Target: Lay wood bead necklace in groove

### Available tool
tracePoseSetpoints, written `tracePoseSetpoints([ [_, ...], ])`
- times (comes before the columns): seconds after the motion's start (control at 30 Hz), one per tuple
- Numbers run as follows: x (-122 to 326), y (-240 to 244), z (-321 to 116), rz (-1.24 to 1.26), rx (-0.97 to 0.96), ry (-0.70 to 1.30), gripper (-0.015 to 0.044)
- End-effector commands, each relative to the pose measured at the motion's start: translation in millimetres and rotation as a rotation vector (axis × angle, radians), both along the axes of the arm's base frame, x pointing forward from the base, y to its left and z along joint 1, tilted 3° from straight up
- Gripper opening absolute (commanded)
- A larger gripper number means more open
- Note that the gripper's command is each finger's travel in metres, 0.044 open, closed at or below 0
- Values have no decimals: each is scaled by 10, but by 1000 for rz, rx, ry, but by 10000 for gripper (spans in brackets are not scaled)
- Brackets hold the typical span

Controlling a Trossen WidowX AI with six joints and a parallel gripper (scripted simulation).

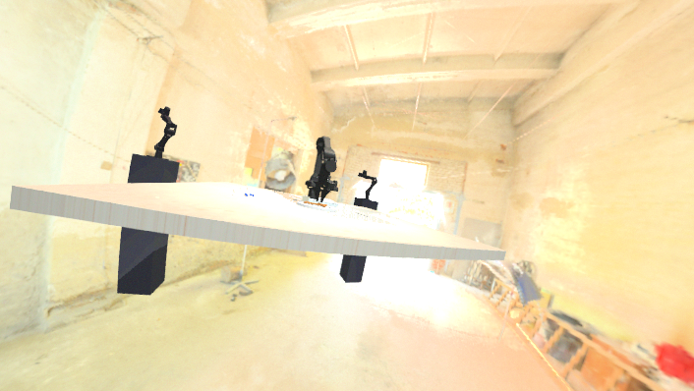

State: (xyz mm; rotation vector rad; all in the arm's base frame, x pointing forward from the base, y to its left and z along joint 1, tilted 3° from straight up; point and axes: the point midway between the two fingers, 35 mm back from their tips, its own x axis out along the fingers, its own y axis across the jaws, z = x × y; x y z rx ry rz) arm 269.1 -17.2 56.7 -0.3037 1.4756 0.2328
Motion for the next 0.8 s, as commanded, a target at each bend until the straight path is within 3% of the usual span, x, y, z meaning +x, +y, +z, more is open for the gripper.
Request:
tracePoseSetpoints([
  [0.0, -21, -1, -84, -5, 1, 9, 120],
  [0.23, -23, -1, -123, -6, 1, 11, 120],
  [0.4, -10, -2, -99, -1, 0, 7, 0],
  [0.77, -10, -2, -99, -1, 0, 7, 0],
])
